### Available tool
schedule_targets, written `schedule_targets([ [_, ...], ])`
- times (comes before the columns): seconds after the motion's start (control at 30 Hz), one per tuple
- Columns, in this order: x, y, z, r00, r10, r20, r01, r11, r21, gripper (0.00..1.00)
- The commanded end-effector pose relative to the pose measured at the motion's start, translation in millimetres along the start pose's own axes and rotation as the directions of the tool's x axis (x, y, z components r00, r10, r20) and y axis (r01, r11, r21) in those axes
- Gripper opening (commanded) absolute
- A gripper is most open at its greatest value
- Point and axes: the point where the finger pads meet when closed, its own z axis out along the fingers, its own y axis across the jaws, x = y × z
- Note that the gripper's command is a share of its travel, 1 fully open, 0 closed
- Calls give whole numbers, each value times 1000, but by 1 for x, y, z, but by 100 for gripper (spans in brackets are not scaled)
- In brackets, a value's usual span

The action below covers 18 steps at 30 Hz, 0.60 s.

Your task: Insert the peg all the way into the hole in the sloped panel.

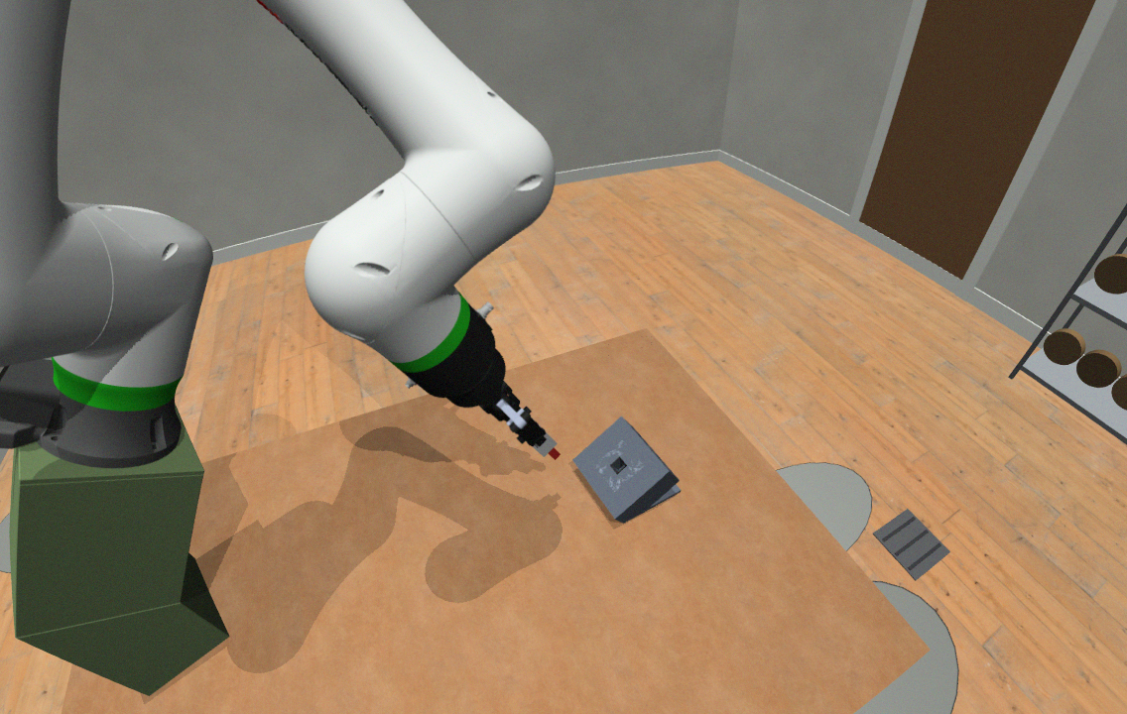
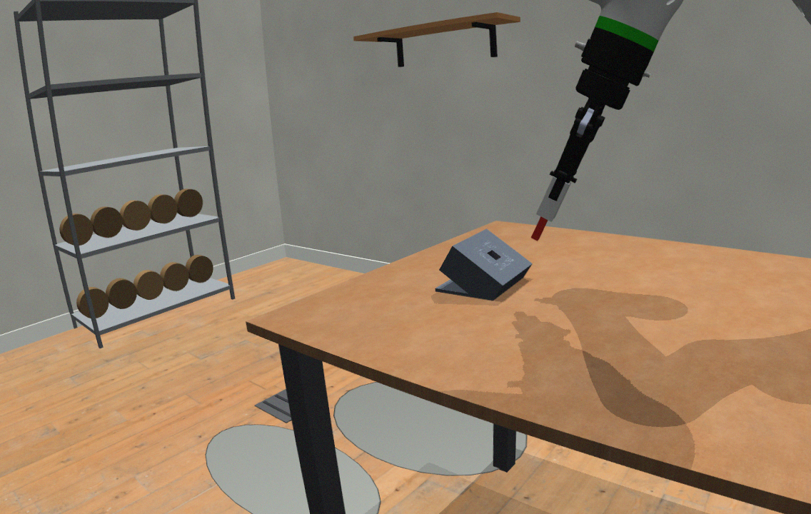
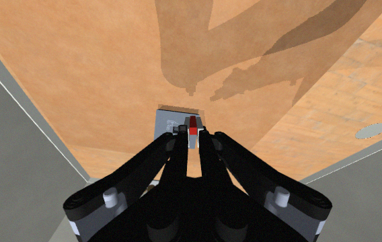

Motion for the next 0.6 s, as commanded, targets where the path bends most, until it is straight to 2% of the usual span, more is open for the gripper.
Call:
schedule_targets([
  [0.0, -8, -7, -1, 999, 33, 28, -34, 999, 15, 0],
  [0.33, -36, -35, -7, 983, 134, 123, -143, 988, 63, 0],
  [0.57, -38, -37, -4, 981, 141, 130, -150, 986, 66, 0],
])
